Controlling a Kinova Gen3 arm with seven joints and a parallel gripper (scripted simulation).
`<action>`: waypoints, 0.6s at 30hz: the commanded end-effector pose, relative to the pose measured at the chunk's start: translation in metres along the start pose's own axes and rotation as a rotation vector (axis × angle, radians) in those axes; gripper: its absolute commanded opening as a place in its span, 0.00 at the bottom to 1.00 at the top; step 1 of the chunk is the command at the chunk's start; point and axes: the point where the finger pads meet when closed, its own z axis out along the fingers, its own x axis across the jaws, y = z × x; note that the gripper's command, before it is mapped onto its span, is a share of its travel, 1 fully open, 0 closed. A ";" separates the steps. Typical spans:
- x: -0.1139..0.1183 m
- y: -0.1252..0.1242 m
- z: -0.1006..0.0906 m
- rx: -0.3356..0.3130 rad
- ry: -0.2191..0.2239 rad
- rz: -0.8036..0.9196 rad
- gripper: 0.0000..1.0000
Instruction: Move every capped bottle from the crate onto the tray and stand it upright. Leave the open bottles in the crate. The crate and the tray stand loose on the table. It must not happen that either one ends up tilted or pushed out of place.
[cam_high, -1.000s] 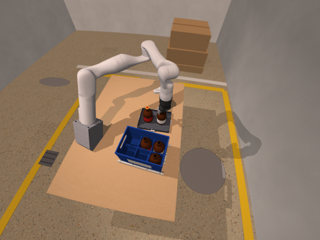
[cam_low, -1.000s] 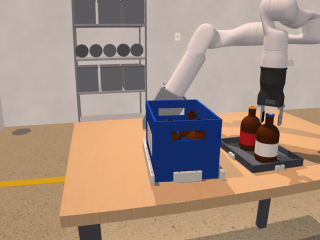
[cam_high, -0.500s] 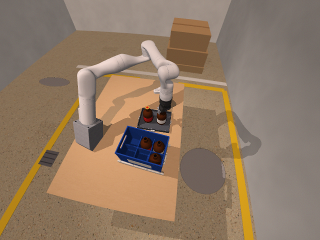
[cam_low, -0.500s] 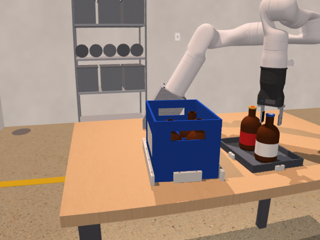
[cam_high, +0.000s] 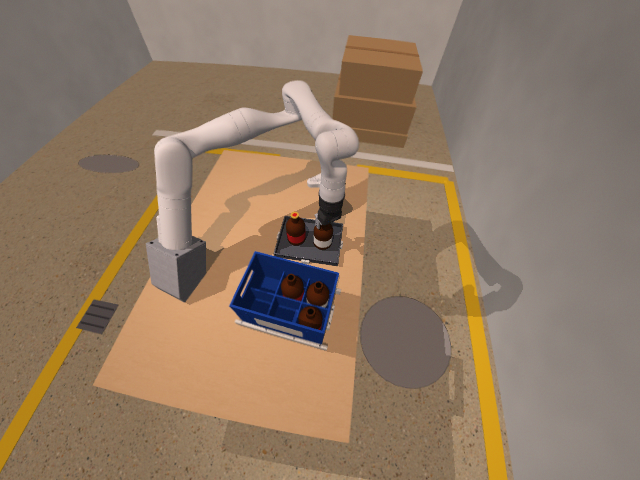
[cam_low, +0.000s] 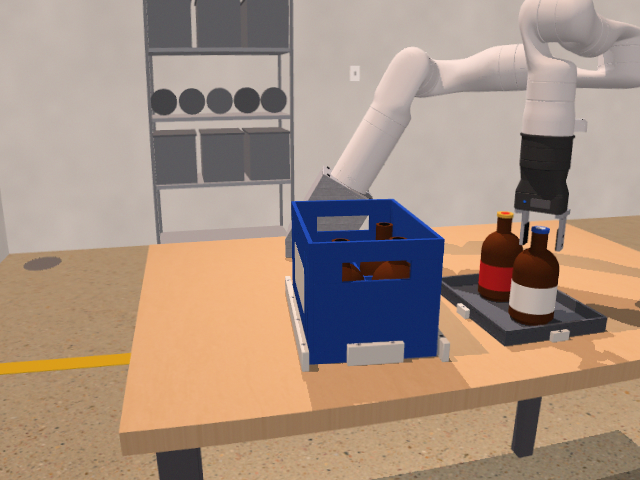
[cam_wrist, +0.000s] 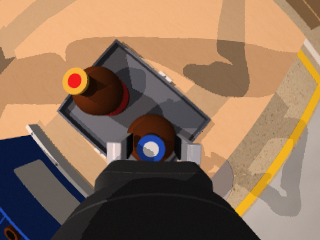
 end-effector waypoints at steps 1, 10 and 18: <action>0.000 0.000 -0.001 -0.001 0.002 0.000 1.00; 0.000 0.000 -0.024 -0.001 0.001 0.000 1.00; 0.000 0.000 -0.051 -0.001 0.001 0.000 1.00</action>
